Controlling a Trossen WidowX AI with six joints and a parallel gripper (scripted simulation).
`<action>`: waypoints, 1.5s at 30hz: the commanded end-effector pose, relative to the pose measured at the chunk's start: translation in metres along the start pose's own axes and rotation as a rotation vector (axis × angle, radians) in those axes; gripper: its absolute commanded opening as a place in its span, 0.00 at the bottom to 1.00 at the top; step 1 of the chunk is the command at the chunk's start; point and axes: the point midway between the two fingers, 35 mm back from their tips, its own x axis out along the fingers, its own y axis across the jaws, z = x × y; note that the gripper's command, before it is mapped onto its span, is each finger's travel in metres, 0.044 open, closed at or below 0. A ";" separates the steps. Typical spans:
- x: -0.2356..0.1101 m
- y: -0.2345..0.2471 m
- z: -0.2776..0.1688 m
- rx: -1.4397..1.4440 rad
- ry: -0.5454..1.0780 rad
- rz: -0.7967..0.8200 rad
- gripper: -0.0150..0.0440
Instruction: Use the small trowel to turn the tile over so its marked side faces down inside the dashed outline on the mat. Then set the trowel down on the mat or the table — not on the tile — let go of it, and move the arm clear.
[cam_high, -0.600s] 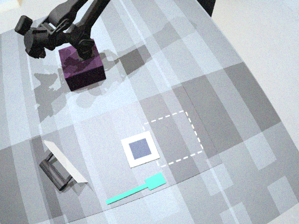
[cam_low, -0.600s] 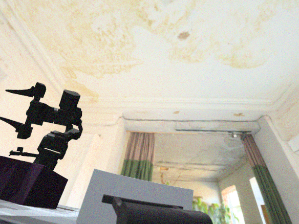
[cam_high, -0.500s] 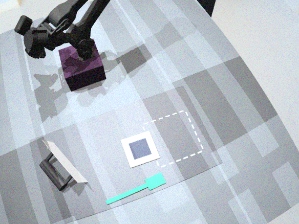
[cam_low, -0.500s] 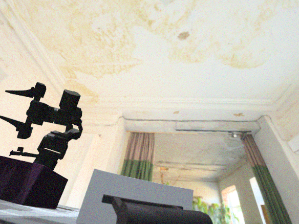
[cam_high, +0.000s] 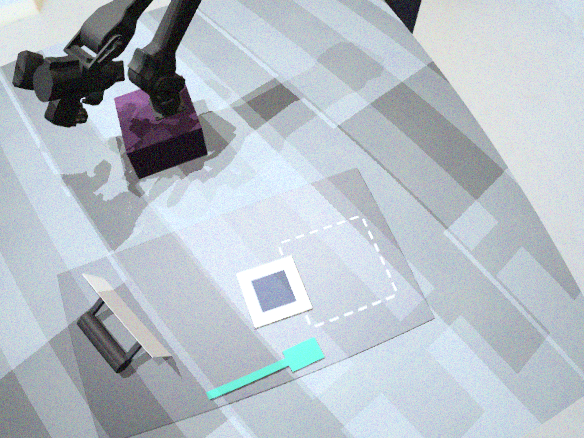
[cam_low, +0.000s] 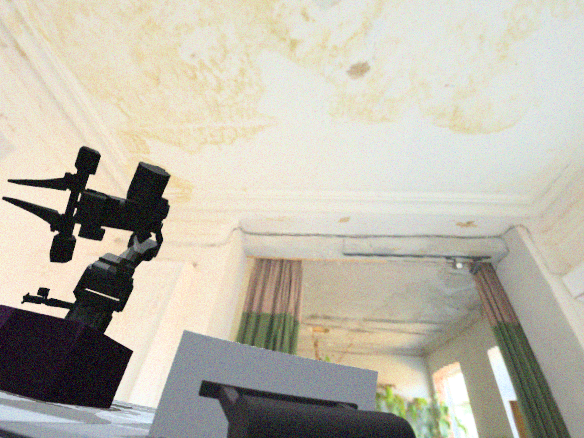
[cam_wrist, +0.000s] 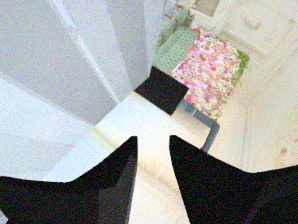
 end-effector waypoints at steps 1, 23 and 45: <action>-0.004 -0.007 0.018 -0.093 -0.078 0.020 0.42; -0.035 -0.039 0.109 -0.718 -0.446 0.090 0.42; -0.087 -0.042 0.210 -1.334 -0.872 0.053 0.42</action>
